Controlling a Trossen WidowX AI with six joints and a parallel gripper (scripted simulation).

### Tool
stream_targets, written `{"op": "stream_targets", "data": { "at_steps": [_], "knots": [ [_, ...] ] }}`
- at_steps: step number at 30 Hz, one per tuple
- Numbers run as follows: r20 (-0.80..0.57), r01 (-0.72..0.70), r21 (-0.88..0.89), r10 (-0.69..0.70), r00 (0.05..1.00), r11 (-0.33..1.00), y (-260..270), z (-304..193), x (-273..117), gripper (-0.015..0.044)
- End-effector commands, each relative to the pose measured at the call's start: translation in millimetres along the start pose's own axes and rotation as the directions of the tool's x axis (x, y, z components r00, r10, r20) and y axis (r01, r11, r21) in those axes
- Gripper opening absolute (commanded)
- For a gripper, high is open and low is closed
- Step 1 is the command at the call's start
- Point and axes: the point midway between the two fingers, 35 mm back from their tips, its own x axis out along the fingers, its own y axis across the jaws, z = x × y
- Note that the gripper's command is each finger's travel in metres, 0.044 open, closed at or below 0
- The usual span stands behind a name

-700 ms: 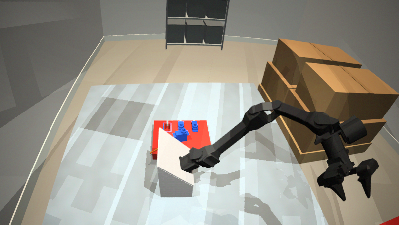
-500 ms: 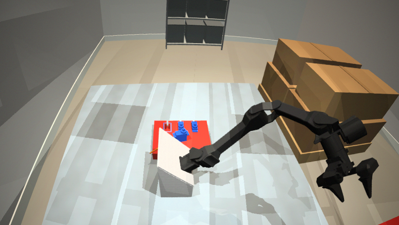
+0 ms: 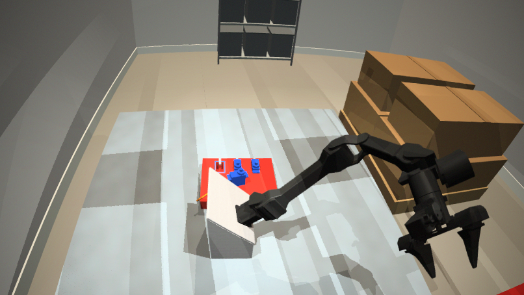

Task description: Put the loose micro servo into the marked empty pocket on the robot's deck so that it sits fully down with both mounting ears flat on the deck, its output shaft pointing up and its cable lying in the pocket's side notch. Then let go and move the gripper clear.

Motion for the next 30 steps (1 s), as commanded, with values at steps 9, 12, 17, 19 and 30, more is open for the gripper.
{"op": "stream_targets", "data": {
  "at_steps": [9,12,17,19,30],
  "knots": [
    [0.184,-0.030,-0.085,0.045,0.982,0.996,11.1,68.5,-11.1,0.0440],
    [0.265,-0.030,-0.103,0.057,0.963,0.994,13.5,96.1,-19.1,0.0440],
    [0.349,-0.015,-0.108,0.052,0.936,0.994,12.1,128.9,-30.4,0.0440],
    [0.371,-0.019,-0.117,0.061,0.927,0.993,14.4,137.5,-35.3,0.0440],
    [0.610,0.083,-0.149,0.026,0.792,0.985,3.7,232.6,-78.3,0.0440]
  ]
}}
